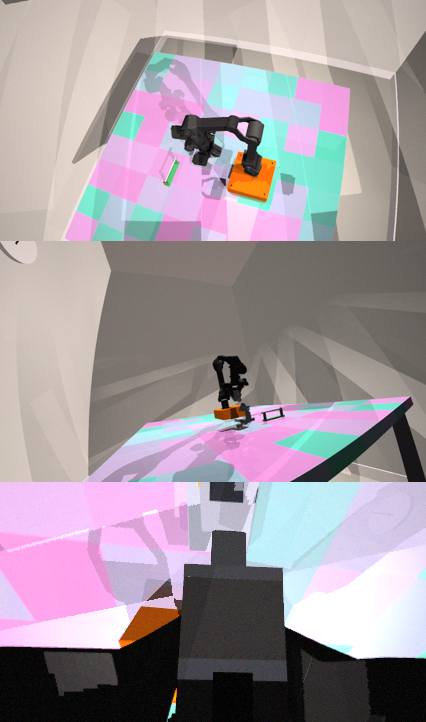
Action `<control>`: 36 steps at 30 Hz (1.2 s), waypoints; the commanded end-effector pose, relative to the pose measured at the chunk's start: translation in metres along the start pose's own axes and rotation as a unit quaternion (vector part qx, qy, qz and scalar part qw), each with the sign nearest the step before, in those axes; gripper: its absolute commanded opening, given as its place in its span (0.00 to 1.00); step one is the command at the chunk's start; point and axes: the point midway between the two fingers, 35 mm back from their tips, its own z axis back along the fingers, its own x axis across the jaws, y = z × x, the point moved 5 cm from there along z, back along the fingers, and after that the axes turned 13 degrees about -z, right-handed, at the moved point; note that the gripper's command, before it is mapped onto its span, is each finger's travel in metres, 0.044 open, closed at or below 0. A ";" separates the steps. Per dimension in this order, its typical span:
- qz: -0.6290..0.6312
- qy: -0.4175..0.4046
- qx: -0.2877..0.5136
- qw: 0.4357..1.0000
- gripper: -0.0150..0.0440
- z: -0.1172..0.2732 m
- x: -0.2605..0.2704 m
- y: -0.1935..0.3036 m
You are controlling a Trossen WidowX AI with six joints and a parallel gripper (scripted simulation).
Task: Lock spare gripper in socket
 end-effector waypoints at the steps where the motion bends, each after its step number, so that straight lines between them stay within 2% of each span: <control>1: -0.002 0.003 -0.001 1.000 0.25 -0.002 0.004 -0.007; 36: -0.002 0.002 -0.004 1.000 0.25 -0.018 0.008 -0.033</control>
